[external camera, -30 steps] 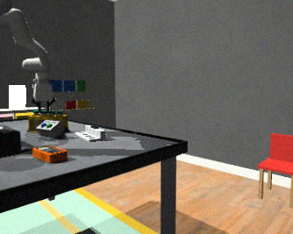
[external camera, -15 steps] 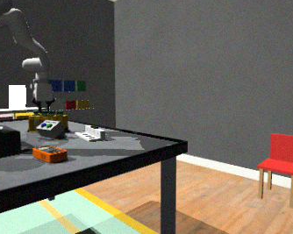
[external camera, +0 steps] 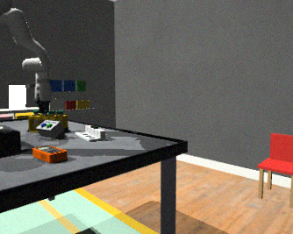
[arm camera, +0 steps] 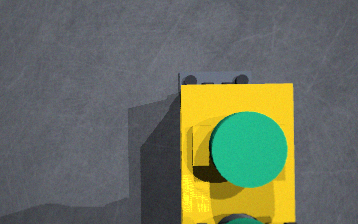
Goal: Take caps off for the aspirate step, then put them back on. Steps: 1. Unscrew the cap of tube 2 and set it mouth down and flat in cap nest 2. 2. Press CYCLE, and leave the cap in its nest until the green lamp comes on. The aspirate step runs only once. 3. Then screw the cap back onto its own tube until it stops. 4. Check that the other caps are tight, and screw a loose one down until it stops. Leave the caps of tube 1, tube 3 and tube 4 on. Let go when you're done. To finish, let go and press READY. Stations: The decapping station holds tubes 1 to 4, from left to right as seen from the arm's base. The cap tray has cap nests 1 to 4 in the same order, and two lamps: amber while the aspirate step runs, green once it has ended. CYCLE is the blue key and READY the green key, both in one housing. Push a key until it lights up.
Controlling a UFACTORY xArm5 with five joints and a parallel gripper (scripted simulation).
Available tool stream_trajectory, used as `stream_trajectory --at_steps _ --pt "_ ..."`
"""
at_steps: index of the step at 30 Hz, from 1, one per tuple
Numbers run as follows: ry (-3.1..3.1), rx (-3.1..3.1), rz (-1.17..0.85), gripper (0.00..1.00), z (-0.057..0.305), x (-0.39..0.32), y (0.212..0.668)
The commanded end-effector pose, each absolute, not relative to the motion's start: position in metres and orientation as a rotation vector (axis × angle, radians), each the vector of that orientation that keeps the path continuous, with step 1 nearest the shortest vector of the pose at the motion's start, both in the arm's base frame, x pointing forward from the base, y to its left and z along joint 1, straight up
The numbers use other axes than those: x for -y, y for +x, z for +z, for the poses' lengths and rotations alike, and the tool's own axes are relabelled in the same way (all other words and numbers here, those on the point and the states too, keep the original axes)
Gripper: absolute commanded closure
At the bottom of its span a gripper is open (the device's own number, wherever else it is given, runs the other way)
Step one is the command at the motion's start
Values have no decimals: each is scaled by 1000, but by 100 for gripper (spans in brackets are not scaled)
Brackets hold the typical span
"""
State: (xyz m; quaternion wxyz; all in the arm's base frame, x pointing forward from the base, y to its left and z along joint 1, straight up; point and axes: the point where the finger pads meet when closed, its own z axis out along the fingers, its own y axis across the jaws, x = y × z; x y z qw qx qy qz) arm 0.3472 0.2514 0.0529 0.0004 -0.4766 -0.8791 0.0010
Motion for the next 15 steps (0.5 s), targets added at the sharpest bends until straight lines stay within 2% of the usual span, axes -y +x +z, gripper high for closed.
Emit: stream_trajectory --at_steps 1,15 --pt "-1100 2947 0 100 54 -252 348" --pt "-316 3129 2 100 54 -252 348"
